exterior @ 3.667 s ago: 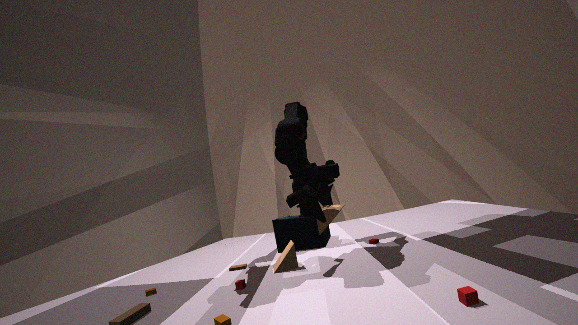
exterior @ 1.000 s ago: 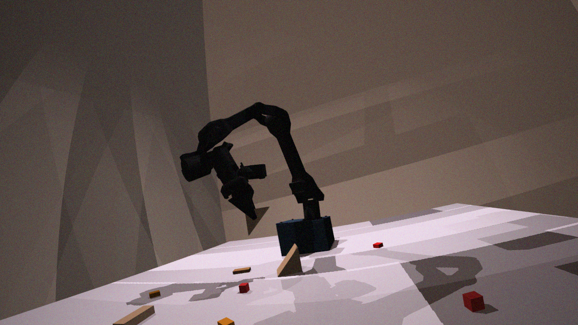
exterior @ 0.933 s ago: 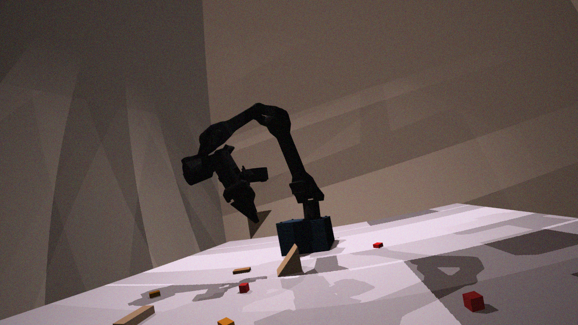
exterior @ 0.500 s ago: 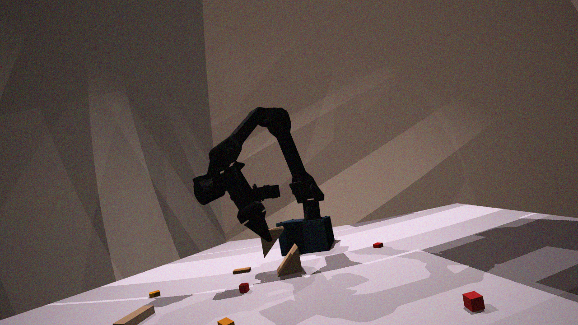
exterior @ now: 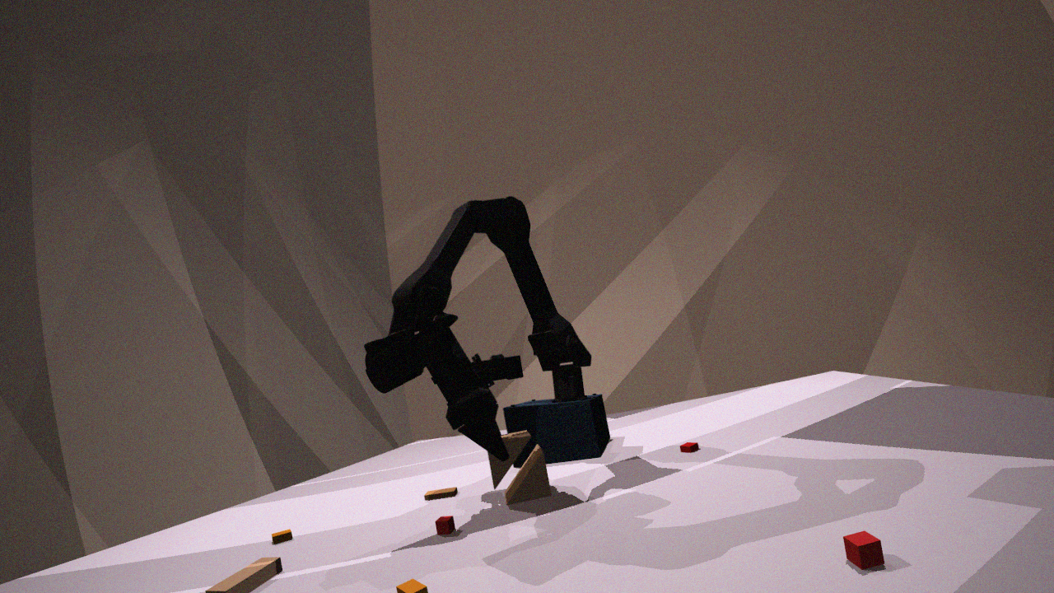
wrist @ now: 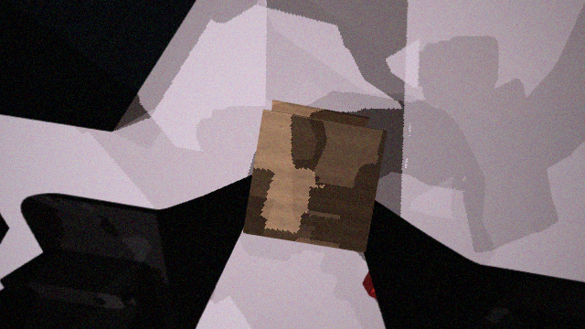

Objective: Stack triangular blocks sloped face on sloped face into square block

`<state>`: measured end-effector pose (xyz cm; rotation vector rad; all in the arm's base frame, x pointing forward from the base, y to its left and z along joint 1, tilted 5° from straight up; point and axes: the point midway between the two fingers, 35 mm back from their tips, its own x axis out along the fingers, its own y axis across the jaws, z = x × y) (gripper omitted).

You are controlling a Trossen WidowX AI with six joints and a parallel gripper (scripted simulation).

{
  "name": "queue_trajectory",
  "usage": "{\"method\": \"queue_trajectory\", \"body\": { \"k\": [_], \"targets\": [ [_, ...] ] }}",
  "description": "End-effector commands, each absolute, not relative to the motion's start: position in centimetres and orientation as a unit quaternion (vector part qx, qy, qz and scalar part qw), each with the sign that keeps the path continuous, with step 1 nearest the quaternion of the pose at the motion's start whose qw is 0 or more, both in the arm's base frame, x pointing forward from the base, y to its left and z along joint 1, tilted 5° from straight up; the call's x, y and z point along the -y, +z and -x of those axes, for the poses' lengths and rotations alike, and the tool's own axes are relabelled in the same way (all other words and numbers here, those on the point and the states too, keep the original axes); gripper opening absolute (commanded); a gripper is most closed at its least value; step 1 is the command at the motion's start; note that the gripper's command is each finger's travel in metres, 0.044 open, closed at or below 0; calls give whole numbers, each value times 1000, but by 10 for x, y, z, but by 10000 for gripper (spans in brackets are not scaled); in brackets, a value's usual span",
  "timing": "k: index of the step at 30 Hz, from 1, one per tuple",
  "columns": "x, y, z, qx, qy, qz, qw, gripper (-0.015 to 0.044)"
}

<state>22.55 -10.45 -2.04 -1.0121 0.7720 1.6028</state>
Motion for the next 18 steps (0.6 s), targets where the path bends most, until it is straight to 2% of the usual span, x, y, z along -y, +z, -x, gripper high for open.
{"method": "queue_trajectory", "body": {
  "k": [1, 18],
  "targets": [
    [103, -21, -226, -322, 667, 420, 524, 0],
    [104, -21, -226, -321, 666, 419, 527, 0]
  ]
}}
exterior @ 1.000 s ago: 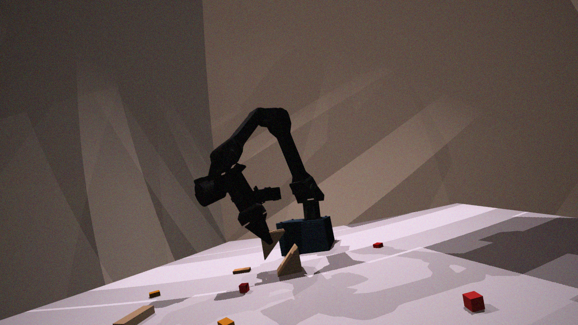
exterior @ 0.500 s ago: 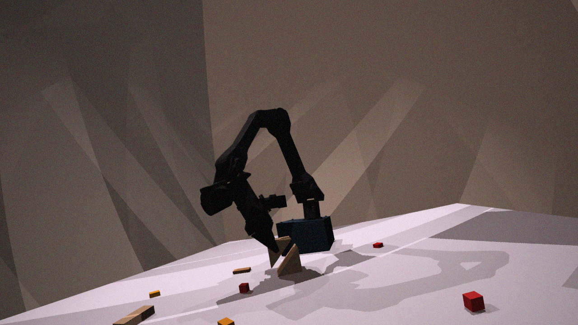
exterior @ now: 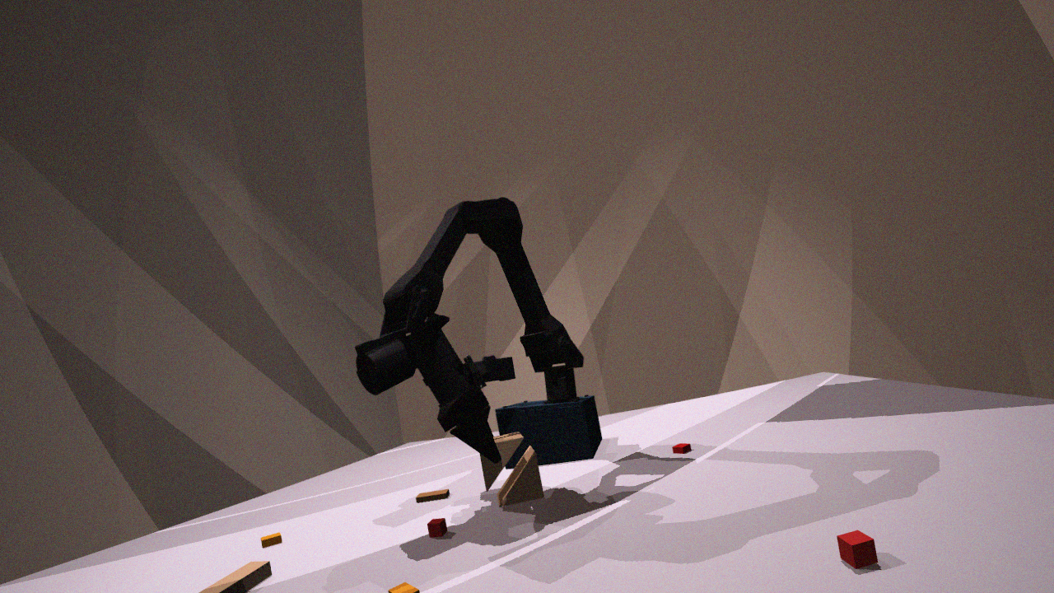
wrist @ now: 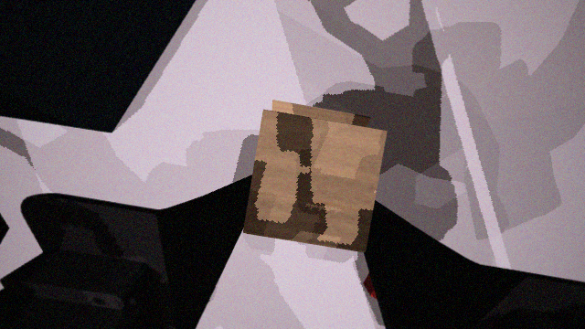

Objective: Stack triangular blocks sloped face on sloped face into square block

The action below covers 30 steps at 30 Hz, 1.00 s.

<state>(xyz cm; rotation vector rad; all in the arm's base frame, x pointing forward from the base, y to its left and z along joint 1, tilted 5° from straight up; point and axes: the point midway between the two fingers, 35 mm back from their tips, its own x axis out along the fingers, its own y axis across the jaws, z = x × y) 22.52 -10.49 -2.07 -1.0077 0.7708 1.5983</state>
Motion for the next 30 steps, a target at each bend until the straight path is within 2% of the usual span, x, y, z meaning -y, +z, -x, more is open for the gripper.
{"method": "queue_trajectory", "body": {
  "k": [1, 30],
  "targets": [
    [104, -21, -226, -321, 666, 419, 527, 0],
    [97, -36, -224, -321, 666, 418, 528, 0]
  ]
}}
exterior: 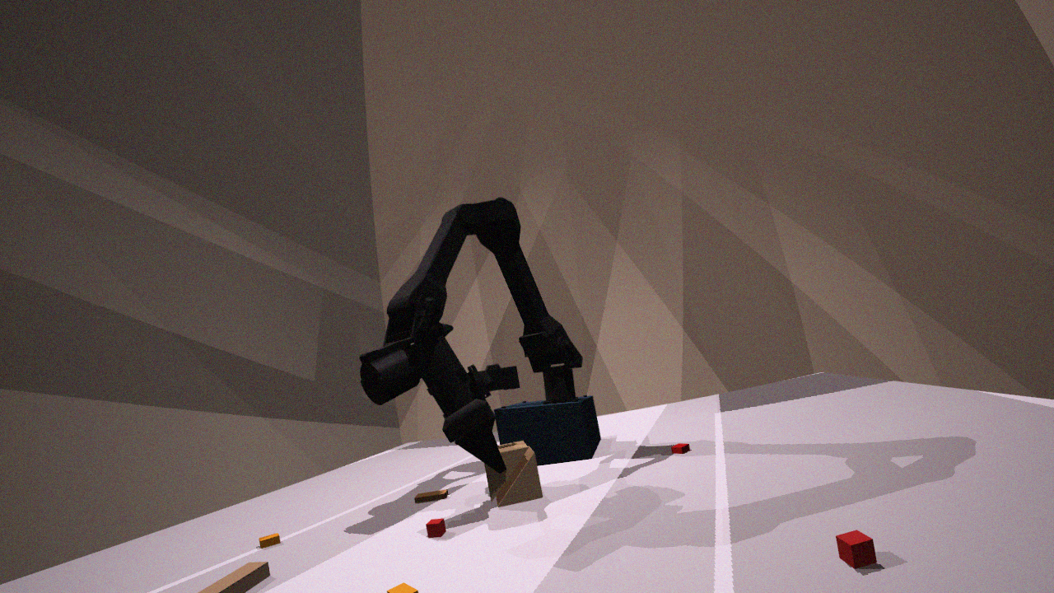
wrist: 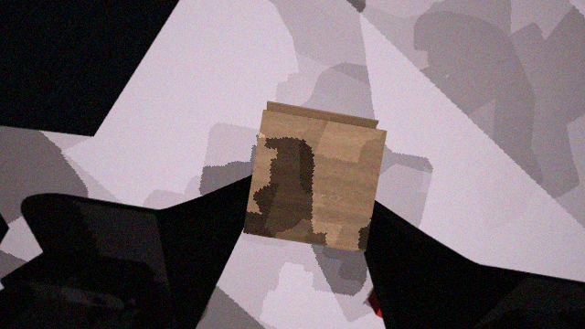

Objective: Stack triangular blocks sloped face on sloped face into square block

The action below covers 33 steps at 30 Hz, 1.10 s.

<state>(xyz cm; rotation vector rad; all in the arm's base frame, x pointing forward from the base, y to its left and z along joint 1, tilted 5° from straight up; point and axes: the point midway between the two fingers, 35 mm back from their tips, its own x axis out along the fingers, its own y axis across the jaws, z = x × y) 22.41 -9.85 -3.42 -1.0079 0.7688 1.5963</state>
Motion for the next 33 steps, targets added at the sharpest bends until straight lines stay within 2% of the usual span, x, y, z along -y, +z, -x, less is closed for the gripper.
{"method": "queue_trajectory", "body": {
  "k": [1, 33],
  "targets": [
    [96, -36, -224, -321, 666, 418, 528, 0],
    [92, -43, -223, -321, 666, 418, 528, 0]
  ]
}}
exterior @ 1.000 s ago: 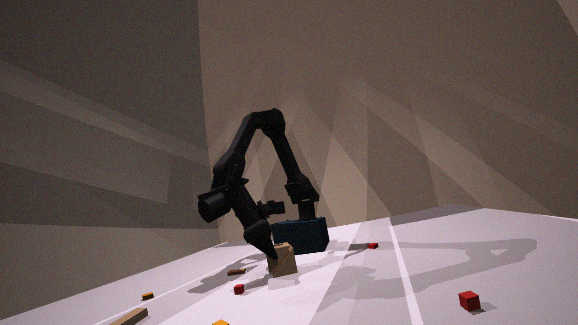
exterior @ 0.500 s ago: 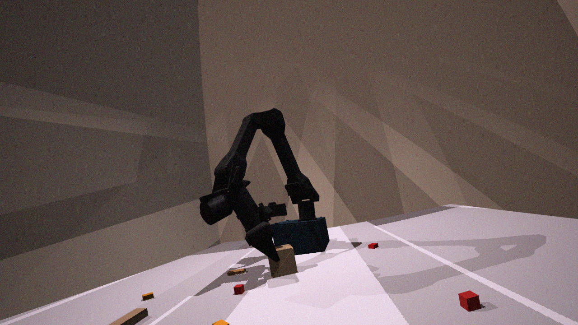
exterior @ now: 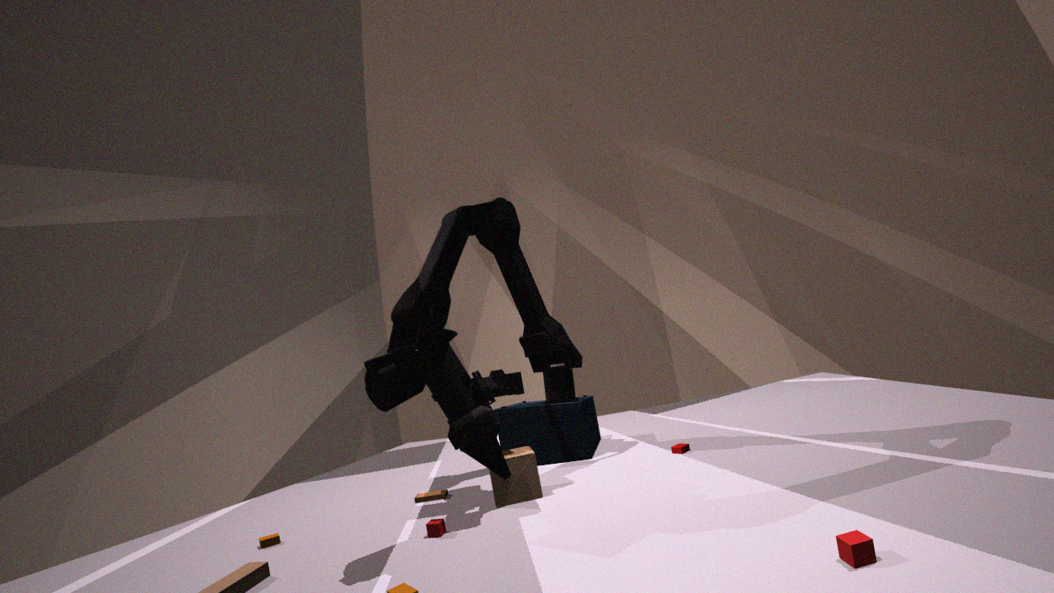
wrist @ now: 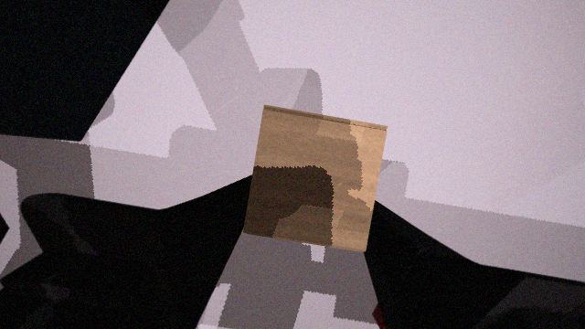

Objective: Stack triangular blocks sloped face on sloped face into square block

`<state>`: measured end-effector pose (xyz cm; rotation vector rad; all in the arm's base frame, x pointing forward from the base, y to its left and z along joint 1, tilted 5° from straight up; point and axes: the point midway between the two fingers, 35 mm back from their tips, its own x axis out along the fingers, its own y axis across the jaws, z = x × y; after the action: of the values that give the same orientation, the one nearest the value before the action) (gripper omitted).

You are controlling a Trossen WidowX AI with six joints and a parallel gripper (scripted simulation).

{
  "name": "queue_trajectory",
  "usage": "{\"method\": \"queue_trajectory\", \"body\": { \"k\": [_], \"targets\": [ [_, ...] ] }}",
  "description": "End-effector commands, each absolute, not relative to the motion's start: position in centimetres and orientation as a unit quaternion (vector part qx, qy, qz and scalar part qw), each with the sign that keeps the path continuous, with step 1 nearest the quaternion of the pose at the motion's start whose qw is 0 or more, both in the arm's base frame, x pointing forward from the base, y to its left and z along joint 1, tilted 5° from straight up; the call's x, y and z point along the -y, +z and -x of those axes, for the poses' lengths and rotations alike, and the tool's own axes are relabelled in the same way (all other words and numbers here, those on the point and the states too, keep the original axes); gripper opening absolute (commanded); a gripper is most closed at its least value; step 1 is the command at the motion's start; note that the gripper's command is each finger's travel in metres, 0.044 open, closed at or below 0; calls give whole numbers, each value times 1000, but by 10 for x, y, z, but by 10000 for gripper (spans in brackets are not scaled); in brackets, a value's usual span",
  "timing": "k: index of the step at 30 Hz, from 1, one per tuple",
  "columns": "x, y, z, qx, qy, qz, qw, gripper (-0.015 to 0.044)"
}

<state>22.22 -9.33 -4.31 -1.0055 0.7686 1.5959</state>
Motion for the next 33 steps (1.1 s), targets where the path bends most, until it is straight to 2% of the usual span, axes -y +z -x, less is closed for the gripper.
{"method": "queue_trajectory", "body": {
  "k": [1, 11, 27, 28, 33],
  "targets": [
    [92, -44, -223, -321, 666, 418, 528, 0],
    [93, -43, -223, -322, 665, 418, 528, 0],
    [93, -43, -222, -321, 667, 420, 525, 420],
    [93, -43, -222, -321, 667, 420, 525, 440],
    [93, -43, -222, -321, 667, 420, 525, 440]
  ]
}}
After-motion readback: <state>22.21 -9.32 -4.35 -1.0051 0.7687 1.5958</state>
